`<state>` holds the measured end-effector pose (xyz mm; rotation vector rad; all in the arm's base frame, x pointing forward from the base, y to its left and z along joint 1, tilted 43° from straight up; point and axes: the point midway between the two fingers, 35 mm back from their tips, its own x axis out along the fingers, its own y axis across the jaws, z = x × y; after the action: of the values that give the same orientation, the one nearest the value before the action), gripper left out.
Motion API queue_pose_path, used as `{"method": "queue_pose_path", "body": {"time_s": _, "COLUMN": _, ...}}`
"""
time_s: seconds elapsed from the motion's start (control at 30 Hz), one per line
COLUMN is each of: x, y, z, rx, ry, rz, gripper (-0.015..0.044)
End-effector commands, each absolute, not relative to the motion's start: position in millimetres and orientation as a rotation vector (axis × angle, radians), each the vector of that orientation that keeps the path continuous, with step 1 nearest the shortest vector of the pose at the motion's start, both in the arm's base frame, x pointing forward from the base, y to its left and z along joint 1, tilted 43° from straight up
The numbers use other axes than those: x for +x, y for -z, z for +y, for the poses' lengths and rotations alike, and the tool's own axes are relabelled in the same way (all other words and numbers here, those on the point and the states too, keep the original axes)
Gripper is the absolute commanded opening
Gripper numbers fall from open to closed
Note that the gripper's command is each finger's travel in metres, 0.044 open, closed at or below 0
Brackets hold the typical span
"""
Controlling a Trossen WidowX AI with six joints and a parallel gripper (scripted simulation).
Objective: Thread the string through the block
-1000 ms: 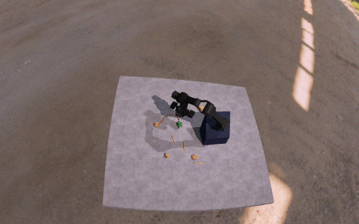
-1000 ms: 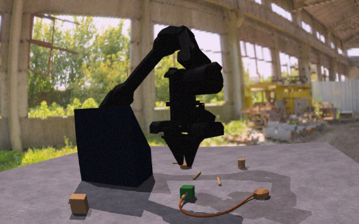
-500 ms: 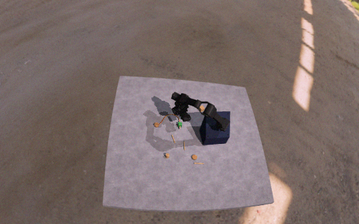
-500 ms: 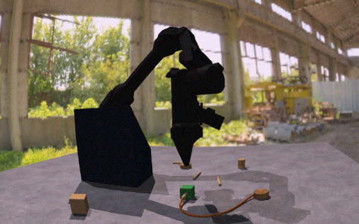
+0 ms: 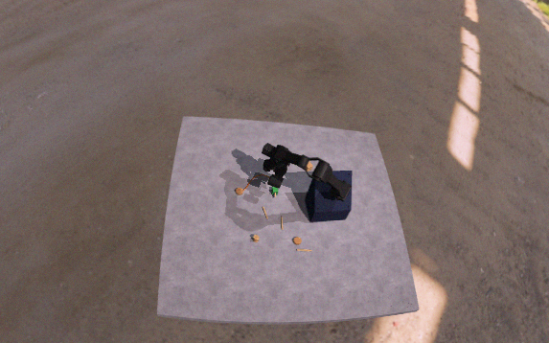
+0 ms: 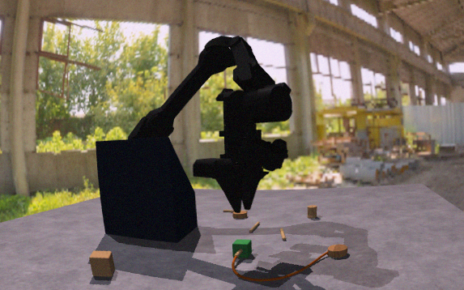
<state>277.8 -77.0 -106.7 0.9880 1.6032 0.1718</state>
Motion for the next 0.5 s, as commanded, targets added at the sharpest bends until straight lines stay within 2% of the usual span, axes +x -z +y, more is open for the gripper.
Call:
{"method": "queue_pose_path", "body": {"time_s": 0.0, "x": 279.3, "y": 95.0, "z": -62.1, "rx": 1.600, "ry": 0.503, "rz": 1.693, "gripper": 0.0123}}
{"method": "queue_pose_path", "body": {"time_s": 0.27, "x": 279.2, "y": 91.7, "z": -58.2, "rx": 1.859, "ry": 0.860, "rz": 1.669, "gripper": 0.0123}}
{"method": "queue_pose_path", "body": {"time_s": 0.47, "x": 279.1, "y": 91.6, "z": -58.0, "rx": 1.874, "ry": 0.883, "rz": 1.666, "gripper": 0.0123}}
